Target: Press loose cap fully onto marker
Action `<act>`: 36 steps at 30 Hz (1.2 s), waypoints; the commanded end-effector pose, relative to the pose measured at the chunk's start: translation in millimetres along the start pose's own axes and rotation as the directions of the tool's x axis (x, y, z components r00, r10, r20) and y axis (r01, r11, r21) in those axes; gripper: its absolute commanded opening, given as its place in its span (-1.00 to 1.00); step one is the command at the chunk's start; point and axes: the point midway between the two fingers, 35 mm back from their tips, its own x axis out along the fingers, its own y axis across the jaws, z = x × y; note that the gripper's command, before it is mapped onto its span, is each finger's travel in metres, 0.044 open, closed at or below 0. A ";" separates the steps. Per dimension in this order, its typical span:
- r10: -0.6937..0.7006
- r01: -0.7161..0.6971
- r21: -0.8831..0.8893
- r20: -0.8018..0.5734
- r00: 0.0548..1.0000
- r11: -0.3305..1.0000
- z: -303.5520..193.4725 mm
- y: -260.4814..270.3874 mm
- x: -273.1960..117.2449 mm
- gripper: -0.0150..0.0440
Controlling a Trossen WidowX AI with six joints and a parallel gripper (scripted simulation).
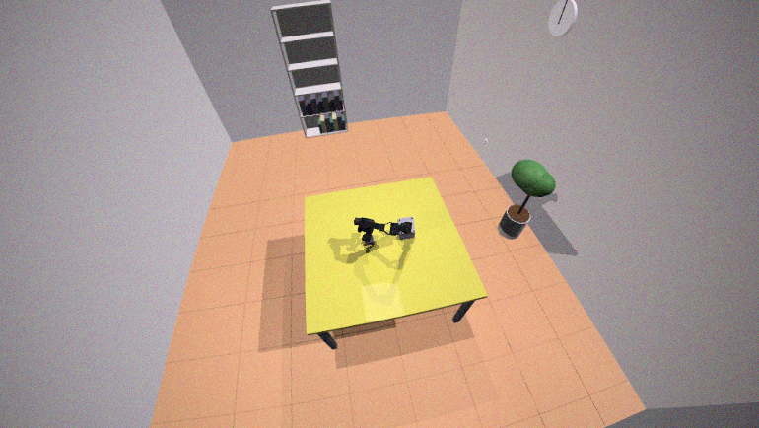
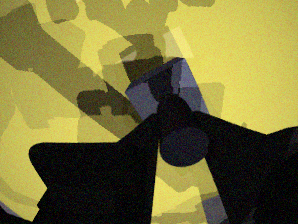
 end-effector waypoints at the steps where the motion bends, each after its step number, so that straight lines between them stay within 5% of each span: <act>1: 0.000 0.000 0.000 0.000 1.000 1.000 0.0 0.0 0.0 -0.40; 17: 0.000 0.000 0.000 0.000 1.000 1.000 0.0 0.0 0.0 1.00; 23: -0.003 0.003 0.001 0.001 1.000 1.000 0.9 -0.7 -72.0 1.00; 27: -0.003 0.003 0.001 0.000 1.000 1.000 0.4 -0.7 -75.1 1.00; 33: 0.002 -0.002 -0.381 -0.001 1.000 0.925 -0.8 -3.6 -66.3 0.47; 36: 0.002 -0.003 -0.434 -0.001 1.000 0.901 -1.0 -4.1 -64.9 0.20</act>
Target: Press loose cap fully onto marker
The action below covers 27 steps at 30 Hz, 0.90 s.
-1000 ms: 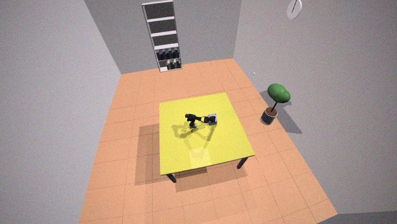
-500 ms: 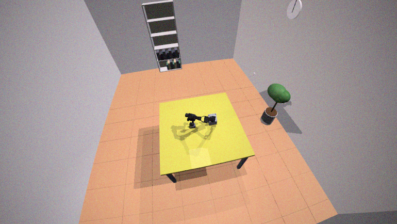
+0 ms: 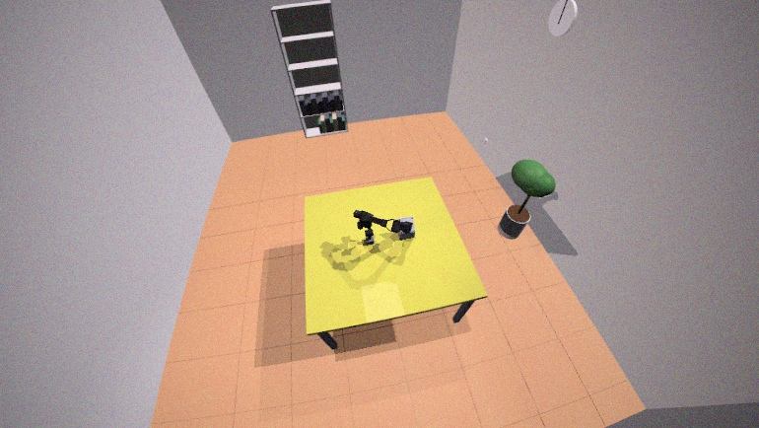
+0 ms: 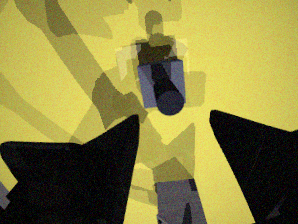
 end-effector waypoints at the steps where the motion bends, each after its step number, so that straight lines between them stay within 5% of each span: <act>1: 0.000 0.000 -0.078 0.001 1.000 0.997 -0.9 -0.9 1.5 0.11; 8: 0.000 0.000 -0.078 0.001 1.000 0.997 -0.9 -0.9 1.5 -0.49; 27: 0.001 -0.001 -0.078 0.001 1.000 0.997 -0.8 -0.8 14.8 -0.49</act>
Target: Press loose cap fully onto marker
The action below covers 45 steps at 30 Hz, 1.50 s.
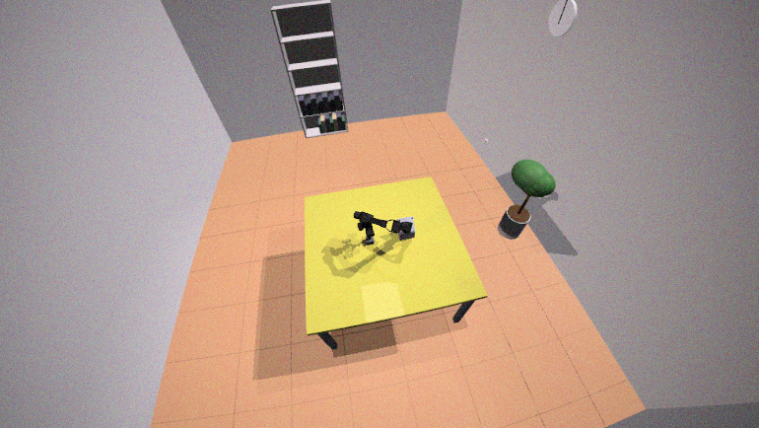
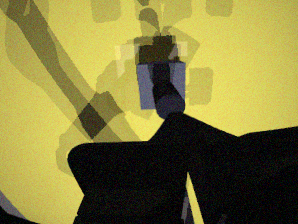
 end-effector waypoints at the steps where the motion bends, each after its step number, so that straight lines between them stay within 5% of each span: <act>1: 0.006 -0.006 0.009 0.000 1.000 1.000 -0.5 0.1 5.8 -0.49; 25: -0.001 0.001 -0.004 0.007 1.000 1.000 1.3 1.0 25.7 -0.49; 32: -0.003 0.003 -0.001 0.006 1.000 1.000 2.5 -0.6 -54.0 -0.49; 36: -0.002 0.002 0.000 0.006 1.000 1.000 1.2 0.0 -63.8 -0.49; 45: -0.002 0.002 0.000 0.006 1.000 1.000 1.2 0.0 -63.8 0.31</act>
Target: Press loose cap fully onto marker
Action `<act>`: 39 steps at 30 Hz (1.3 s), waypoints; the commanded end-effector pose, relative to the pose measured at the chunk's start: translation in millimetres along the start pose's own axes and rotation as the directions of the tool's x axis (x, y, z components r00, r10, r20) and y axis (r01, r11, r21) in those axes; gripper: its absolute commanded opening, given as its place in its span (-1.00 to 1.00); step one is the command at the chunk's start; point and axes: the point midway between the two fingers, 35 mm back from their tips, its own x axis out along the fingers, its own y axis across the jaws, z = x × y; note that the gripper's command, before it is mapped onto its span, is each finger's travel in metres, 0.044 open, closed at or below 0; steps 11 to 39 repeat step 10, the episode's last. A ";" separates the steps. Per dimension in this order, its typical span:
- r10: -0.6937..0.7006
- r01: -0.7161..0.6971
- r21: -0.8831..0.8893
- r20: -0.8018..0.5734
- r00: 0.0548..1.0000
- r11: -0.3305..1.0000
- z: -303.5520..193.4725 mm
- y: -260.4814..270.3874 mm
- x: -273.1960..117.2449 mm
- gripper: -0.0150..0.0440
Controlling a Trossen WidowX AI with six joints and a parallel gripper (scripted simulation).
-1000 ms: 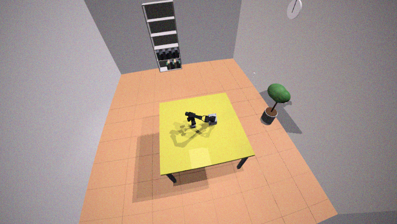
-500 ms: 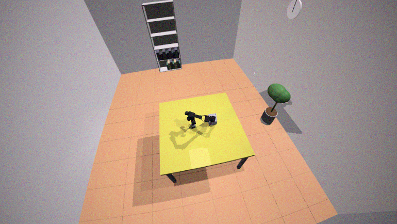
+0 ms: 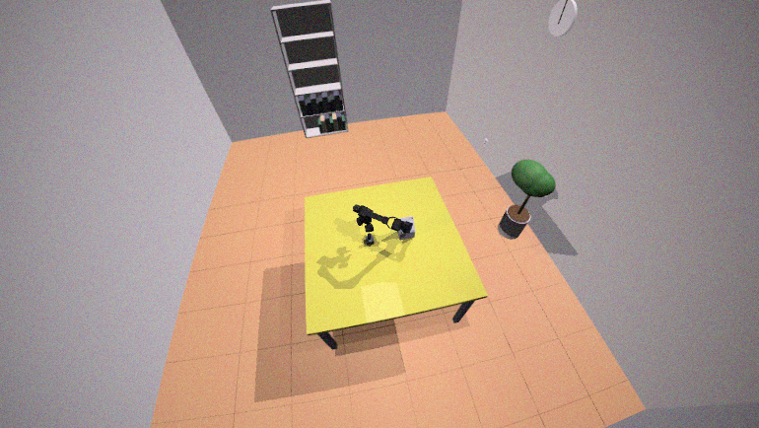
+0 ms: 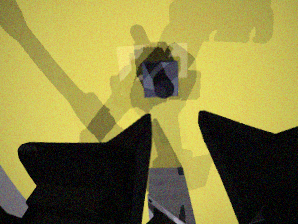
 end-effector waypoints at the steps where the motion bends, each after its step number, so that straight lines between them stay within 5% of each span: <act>1: -0.005 0.005 -0.007 -0.001 1.000 1.000 -0.1 -0.5 -1.2 0.40; 8: -0.005 0.005 -0.007 -0.001 1.000 1.000 -0.1 -0.5 -1.2 1.00; 39: -0.005 0.005 -0.007 -0.001 1.000 1.000 -0.1 -0.5 -1.2 1.00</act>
